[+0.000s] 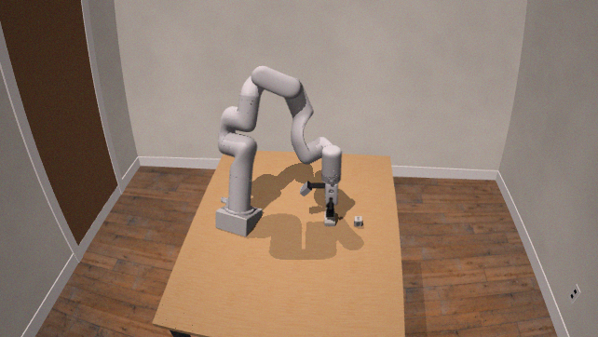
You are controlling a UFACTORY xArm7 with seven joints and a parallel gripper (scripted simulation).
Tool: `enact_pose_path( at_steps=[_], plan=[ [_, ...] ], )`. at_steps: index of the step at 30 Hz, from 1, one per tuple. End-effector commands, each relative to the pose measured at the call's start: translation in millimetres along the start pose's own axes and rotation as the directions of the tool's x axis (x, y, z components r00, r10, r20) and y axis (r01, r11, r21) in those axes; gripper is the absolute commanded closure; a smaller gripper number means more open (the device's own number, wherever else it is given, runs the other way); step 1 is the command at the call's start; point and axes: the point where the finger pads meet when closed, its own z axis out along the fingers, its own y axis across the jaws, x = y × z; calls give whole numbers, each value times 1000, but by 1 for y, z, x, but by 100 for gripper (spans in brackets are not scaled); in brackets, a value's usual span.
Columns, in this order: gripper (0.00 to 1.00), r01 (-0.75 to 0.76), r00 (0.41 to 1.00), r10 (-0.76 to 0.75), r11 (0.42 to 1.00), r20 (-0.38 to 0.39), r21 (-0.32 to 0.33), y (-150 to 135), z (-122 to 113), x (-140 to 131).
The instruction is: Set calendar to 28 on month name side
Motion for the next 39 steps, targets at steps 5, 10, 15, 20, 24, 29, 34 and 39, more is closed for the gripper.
enact_pose_path(
  at_steps=[5,10,15,20,24,29,34,39],
  plan=[
    [51,-1,1000,1,1000,2,3,0,-23,-1],
    [51,-1,1000,1,1000,2,3,0,-45,-1],
    [51,-1,1000,1,1000,2,3,0,-61,-1],
    [51,-1,1000,1,1000,2,3,0,-80,-1],
    [51,-1,1000,1,1000,2,3,0,-83,-1],
    [0,-1,1000,1,1000,2,3,0,-83,-1],
    [0,-1,1000,1,1000,2,3,0,-83,-1],
    [0,-1,1000,1,1000,2,3,0,-83,-1]
  ],
)
